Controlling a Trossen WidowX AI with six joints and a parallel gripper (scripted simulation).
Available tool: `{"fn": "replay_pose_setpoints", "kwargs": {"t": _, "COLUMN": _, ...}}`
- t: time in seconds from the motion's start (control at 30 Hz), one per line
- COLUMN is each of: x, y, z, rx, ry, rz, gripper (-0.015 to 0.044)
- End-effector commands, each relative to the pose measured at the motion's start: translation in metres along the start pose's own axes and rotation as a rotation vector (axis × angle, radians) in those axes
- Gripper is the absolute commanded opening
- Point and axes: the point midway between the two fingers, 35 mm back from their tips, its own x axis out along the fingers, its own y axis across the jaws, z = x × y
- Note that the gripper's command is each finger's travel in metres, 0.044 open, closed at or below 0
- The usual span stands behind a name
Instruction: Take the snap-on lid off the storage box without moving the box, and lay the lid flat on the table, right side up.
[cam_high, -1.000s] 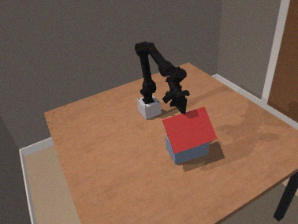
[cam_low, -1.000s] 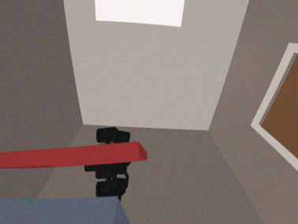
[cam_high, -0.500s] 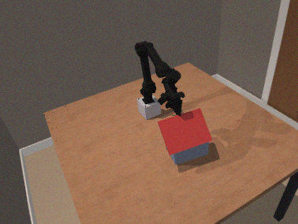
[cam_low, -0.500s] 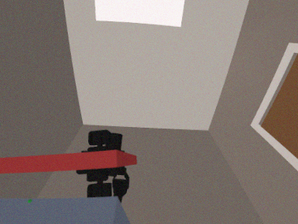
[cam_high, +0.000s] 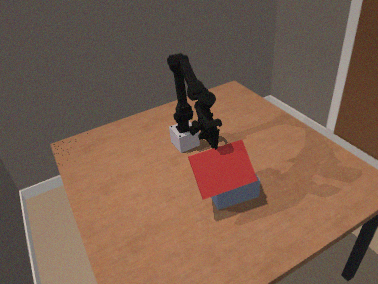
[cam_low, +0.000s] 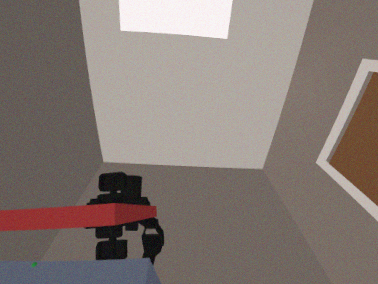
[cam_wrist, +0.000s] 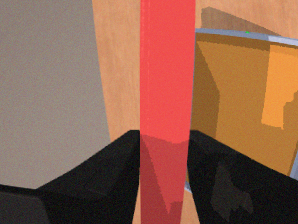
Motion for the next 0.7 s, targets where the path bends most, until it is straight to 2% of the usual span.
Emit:
{"fn": "replay_pose_setpoints", "kwargs": {"t": 0.0, "x": -0.002, "y": 0.002, "z": 0.009, "rx": -0.006, "ry": 0.004, "rz": 0.011, "gripper": 0.0}}
{"fn": "replay_pose_setpoints", "kwargs": {"t": 0.67, "x": -0.005, "y": -0.001, "z": 0.049, "rx": -0.01, "ry": 0.001, "rz": 0.01, "gripper": 0.0}}
